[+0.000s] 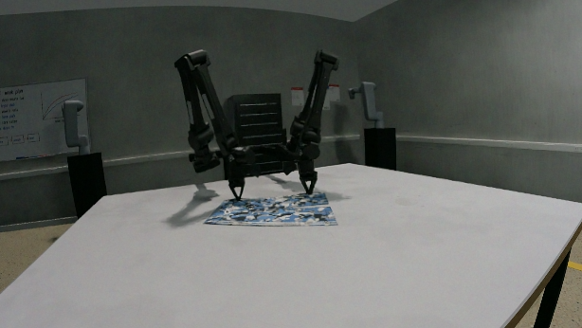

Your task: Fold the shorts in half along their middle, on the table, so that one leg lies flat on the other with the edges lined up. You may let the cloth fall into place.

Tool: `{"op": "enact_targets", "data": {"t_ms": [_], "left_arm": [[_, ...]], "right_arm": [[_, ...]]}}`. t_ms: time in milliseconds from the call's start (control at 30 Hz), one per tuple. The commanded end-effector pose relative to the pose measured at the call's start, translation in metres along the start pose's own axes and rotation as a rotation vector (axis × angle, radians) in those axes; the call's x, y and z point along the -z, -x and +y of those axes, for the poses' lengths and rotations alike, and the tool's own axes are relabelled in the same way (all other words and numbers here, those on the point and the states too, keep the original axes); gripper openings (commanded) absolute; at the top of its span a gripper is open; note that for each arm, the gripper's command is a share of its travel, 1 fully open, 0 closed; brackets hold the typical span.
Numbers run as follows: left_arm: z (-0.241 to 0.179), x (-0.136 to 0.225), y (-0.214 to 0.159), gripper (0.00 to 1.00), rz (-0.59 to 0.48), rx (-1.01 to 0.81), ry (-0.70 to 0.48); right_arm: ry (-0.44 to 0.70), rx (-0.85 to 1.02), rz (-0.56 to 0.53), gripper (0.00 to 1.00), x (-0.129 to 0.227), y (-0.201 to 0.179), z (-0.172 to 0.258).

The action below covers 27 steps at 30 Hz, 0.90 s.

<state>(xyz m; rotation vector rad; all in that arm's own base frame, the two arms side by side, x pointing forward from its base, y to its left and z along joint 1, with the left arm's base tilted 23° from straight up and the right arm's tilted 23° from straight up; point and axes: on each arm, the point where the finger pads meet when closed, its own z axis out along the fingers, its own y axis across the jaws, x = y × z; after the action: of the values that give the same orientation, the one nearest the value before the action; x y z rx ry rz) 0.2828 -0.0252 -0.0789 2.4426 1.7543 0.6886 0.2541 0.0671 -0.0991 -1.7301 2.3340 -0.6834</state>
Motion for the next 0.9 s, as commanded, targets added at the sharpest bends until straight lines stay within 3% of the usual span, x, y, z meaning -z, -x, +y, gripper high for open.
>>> {"op": "enact_targets", "data": {"t_ms": [0, 300, 333, 733, 767, 867], "left_arm": [[0.021, -0.009, -0.002, 0.25, 0.002, 0.008, 0.034], [0.016, -0.011, -0.002, 0.25, 0.003, -0.002, 0.074], [0.020, -0.011, -0.002, 0.15, 0.002, 0.013, 0.071], [0.025, -0.013, -0.004, 0.15, 0.004, 0.009, 0.070], [0.026, -0.014, -0.004, 0.15, 0.004, 0.009, 0.070], [0.026, -0.014, -0.004, 0.15, 0.004, 0.009, 0.070]], "right_arm": [[-0.025, -0.035, 0.009, 0.25, -0.010, 0.001, -0.016], [-0.057, -0.022, 0.023, 0.25, -0.011, -0.006, -0.012], [-0.059, -0.030, 0.019, 0.25, -0.012, -0.003, -0.015], [-0.061, -0.057, 0.016, 0.25, -0.013, -0.002, -0.014], [-0.060, -0.038, 0.017, 0.15, -0.013, -0.002, -0.014], [-0.061, -0.038, 0.016, 0.15, -0.013, -0.001, -0.014]]}}
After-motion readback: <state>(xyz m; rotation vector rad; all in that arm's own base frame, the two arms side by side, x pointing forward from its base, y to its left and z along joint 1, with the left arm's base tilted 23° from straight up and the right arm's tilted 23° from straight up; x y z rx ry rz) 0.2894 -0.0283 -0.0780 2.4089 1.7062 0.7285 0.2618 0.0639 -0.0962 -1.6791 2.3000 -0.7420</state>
